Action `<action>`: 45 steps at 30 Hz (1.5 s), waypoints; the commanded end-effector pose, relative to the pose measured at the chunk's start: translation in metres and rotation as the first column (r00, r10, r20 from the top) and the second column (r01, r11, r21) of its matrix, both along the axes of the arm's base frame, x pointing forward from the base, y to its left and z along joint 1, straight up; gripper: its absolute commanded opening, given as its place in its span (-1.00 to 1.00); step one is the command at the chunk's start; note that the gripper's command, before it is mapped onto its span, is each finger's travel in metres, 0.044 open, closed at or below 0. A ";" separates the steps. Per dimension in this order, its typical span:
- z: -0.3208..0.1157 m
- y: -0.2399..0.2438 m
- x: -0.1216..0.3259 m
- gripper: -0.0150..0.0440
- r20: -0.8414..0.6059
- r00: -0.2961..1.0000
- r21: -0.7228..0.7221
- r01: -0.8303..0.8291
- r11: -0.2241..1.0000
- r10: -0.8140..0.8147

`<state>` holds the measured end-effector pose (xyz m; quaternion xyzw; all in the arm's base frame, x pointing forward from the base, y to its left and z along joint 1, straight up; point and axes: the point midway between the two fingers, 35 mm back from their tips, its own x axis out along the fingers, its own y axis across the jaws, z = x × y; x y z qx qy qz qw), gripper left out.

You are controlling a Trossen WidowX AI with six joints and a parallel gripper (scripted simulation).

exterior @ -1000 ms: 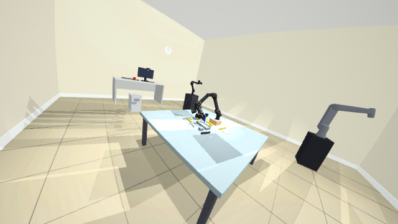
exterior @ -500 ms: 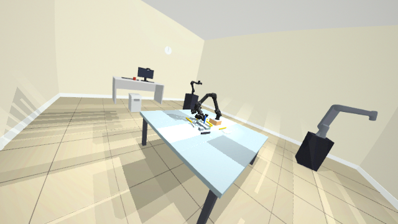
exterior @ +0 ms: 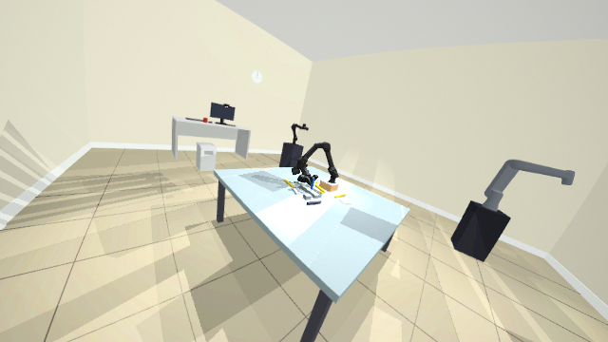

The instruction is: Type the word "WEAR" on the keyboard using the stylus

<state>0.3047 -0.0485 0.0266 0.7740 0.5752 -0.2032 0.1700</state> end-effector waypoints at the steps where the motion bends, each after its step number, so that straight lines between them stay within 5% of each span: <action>1: -0.002 0.000 0.001 -0.22 -0.001 1.000 0.005 0.004 1.000 -0.004; 30: 0.032 0.000 0.000 -0.20 0.000 1.000 0.002 0.001 1.000 -0.001; 36: 0.033 -0.004 -0.002 -0.49 0.000 1.000 0.002 0.001 1.000 -0.001; 45: 0.037 -0.019 -0.007 -0.49 -0.001 1.000 0.006 0.002 1.000 -0.002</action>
